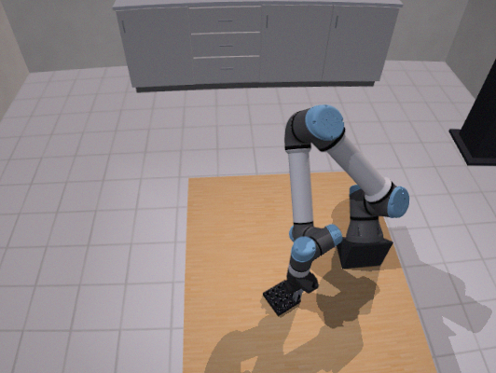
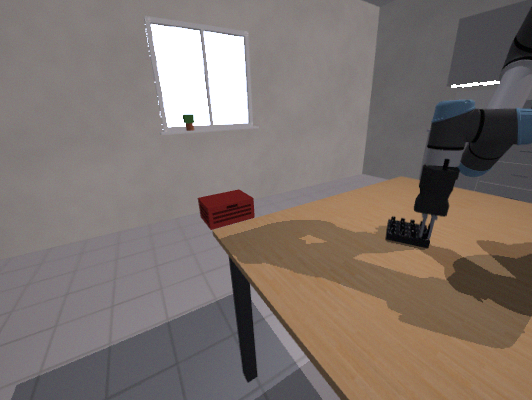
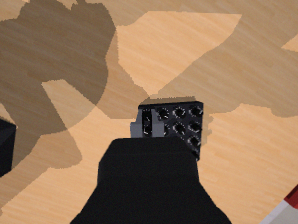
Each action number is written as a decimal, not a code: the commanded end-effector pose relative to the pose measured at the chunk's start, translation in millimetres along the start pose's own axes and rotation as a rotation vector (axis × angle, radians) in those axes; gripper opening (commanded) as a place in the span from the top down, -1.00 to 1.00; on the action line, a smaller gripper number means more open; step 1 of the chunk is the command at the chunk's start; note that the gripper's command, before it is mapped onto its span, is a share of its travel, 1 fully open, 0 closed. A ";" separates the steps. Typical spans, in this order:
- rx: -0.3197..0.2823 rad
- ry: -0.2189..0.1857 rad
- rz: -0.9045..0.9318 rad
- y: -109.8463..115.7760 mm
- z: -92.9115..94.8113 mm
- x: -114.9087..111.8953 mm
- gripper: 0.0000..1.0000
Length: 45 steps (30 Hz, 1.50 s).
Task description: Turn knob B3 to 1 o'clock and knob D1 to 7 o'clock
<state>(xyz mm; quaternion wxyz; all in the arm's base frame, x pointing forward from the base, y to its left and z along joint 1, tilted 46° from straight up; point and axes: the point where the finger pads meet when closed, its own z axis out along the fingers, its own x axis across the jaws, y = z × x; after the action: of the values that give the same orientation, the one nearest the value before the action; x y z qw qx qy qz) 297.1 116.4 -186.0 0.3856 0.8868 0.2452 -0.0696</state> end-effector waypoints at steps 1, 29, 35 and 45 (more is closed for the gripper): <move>0.000 0.001 0.000 0.0 -0.4 0.3 0.40; 0.000 0.001 -0.048 0.0 -0.4 0.3 0.40; 0.000 0.001 -0.077 0.0 -0.4 0.3 0.40; 0.000 0.001 -0.185 0.0 -0.4 0.3 0.40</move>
<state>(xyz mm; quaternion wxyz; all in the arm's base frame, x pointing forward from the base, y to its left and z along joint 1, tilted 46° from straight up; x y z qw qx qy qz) 297.1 116.4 -186.0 0.3804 0.8683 0.3036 -0.0953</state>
